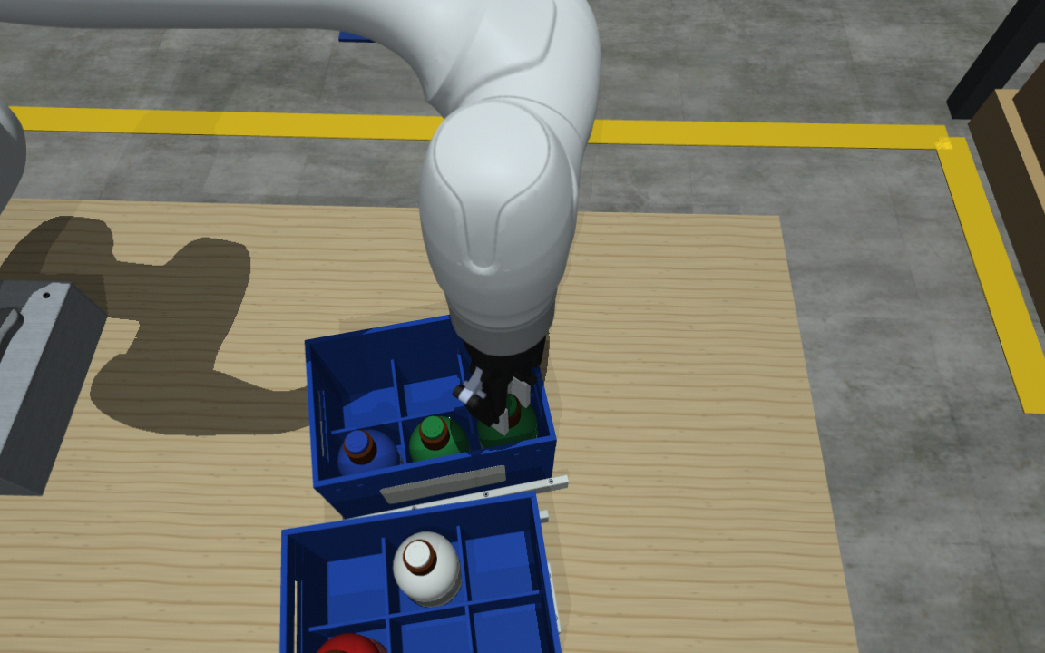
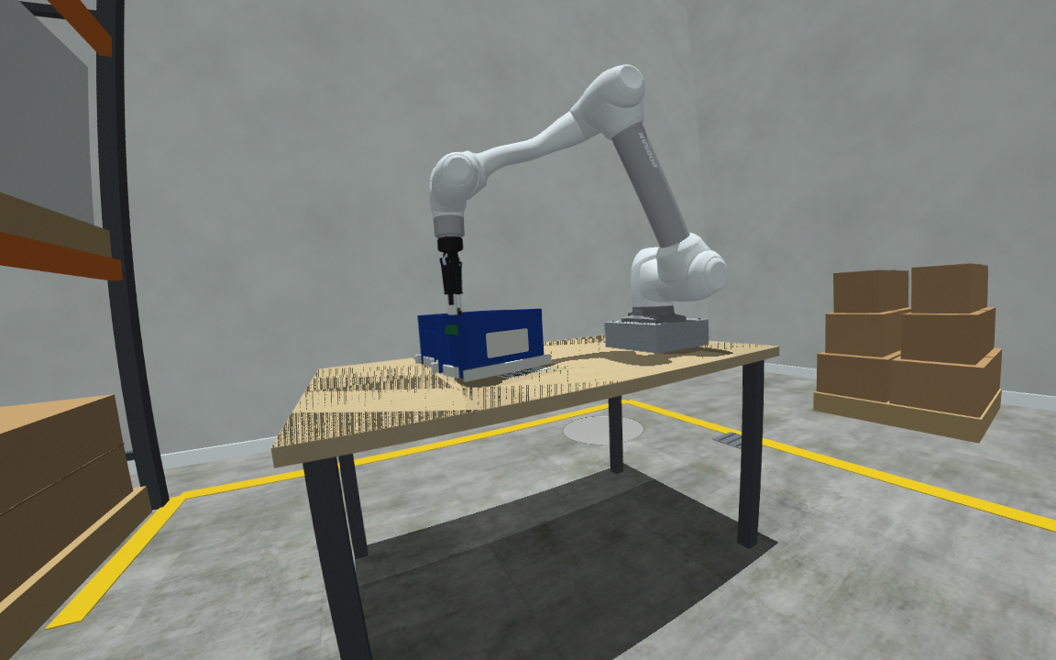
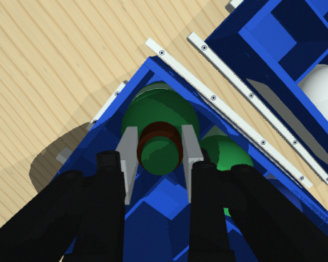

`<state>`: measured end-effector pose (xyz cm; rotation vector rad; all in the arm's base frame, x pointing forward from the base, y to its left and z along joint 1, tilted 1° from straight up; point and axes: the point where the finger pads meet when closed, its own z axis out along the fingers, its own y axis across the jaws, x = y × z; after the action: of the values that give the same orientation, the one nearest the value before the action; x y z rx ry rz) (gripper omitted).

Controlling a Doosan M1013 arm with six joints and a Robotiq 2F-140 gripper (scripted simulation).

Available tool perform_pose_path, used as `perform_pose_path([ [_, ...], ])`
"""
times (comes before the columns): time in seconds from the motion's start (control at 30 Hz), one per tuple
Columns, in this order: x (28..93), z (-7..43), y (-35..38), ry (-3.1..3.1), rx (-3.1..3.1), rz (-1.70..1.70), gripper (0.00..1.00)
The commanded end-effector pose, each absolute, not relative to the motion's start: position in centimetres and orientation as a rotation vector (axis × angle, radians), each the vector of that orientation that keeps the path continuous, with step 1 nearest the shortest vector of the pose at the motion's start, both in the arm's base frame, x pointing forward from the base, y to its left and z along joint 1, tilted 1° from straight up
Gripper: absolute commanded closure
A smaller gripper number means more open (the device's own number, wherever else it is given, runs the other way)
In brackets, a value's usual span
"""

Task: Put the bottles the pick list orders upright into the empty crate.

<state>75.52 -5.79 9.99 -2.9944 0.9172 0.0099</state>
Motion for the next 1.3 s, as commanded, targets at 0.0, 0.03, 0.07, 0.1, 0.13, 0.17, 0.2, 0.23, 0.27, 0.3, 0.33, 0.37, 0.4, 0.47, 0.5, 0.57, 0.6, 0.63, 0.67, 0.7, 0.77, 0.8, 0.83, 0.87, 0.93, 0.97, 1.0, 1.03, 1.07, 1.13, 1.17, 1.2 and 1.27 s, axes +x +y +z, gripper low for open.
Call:
perform_pose_path([
  [0.0,75.5,10.0,-5.8,0.917,-2.994,0.010,1.00],
  [0.03,75.5,10.0,-5.8,0.917,-2.994,0.010,1.00],
  [0.07,75.5,10.0,-5.8,0.917,-2.994,0.010,1.00],
  [0.1,75.5,10.0,-5.8,0.917,-2.994,0.010,1.00],
  [0.13,75.5,10.0,-5.8,0.917,-2.994,0.010,1.00],
  [0.17,75.5,10.0,-5.8,0.917,-2.994,0.010,1.00],
  [0.2,75.5,10.0,-5.8,0.917,-2.994,0.010,1.00],
  [0.23,75.5,10.0,-5.8,0.917,-2.994,0.010,1.00],
  [0.27,75.5,10.0,-5.8,0.917,-2.994,0.010,1.00],
  [0.3,75.5,9.9,-5.8,0.917,-2.994,0.010,1.00],
  [0.33,75.5,9.9,-5.8,0.917,-2.994,0.010,1.00],
  [0.37,75.5,9.8,-5.8,0.917,-2.994,0.010,1.00],
  [0.4,75.5,9.8,-5.8,0.917,-2.994,0.010,1.00],
  [0.47,75.5,9.7,-5.8,0.917,-2.994,0.010,1.00],
  [0.5,75.5,9.7,-5.8,0.917,-2.994,0.010,1.00],
  [0.57,75.5,9.6,-5.8,0.917,-2.994,0.010,1.00],
  [0.6,75.5,9.6,-5.8,0.917,-2.994,0.010,1.00],
  [0.63,75.5,9.5,-5.8,0.917,-2.994,0.010,1.00],
  [0.67,75.5,9.5,-5.8,0.917,-2.994,0.010,1.00],
  [0.7,75.5,9.4,-5.8,0.917,-2.994,0.010,1.00],
  [0.77,75.5,9.3,-5.8,0.917,-2.994,0.010,1.00],
  [0.8,75.5,9.3,-5.8,0.917,-2.994,0.010,1.00],
  [0.83,75.5,9.2,-5.8,0.917,-2.994,0.010,1.00],
  [0.87,75.5,9.2,-5.8,0.917,-2.994,0.010,1.00],
  [0.93,75.5,9.1,-5.8,0.917,-2.994,0.010,1.00],
  [0.97,75.5,9.0,-5.8,0.917,-2.994,0.010,1.00],
  [1.0,75.5,9.0,-5.8,0.917,-2.994,0.010,1.00],
  [1.03,75.5,8.9,-5.8,0.917,-2.994,0.010,1.00],
  [1.07,75.5,8.9,-5.8,0.917,-2.994,0.010,1.00],
  [1.13,75.5,8.9,-5.8,0.917,-2.994,0.010,1.00],
  [1.17,75.5,8.8,-5.8,0.917,-2.994,0.010,1.00],
  [1.2,75.5,8.8,-5.8,0.917,-2.994,0.010,1.00],
  [1.27,75.5,8.7,-5.8,0.917,-2.994,0.010,1.00],
])
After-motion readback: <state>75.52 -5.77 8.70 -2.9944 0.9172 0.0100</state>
